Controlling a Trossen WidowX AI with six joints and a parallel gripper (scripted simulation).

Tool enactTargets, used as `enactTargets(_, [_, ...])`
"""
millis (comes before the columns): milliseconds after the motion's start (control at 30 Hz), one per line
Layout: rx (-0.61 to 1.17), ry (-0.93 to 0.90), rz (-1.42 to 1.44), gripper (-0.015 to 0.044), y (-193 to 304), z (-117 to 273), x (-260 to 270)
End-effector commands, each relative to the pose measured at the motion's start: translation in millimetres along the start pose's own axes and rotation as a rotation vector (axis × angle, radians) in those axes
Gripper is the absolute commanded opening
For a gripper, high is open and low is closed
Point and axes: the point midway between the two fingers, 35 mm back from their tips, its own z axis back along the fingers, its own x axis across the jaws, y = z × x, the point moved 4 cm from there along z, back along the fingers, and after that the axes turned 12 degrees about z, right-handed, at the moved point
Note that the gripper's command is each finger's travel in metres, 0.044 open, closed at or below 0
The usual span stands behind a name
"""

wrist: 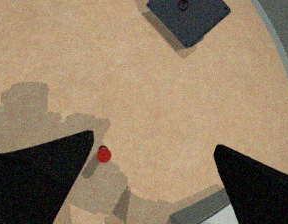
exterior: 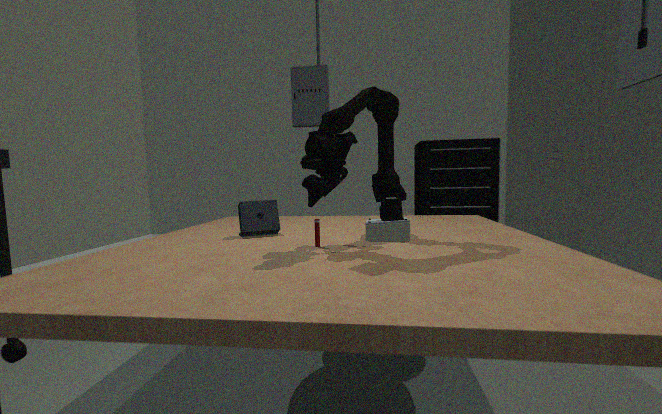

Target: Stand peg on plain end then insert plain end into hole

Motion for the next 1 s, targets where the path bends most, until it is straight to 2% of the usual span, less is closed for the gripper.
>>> enactTargets(0, [0.103,-0.049,0.018,0.0440,-2.5,-3.1,1.5])
enactTargets(300, [0.327,-0.234,0.051,0.0440,-13.5,-6.5,5.6])
enactTargets(533, [0.437,-0.401,0.065,0.0440,-25.8,-5.2,7.5])
enactTargets(967, [0.447,-0.398,0.030,0.0440,-20.3,-16.6,12.7])
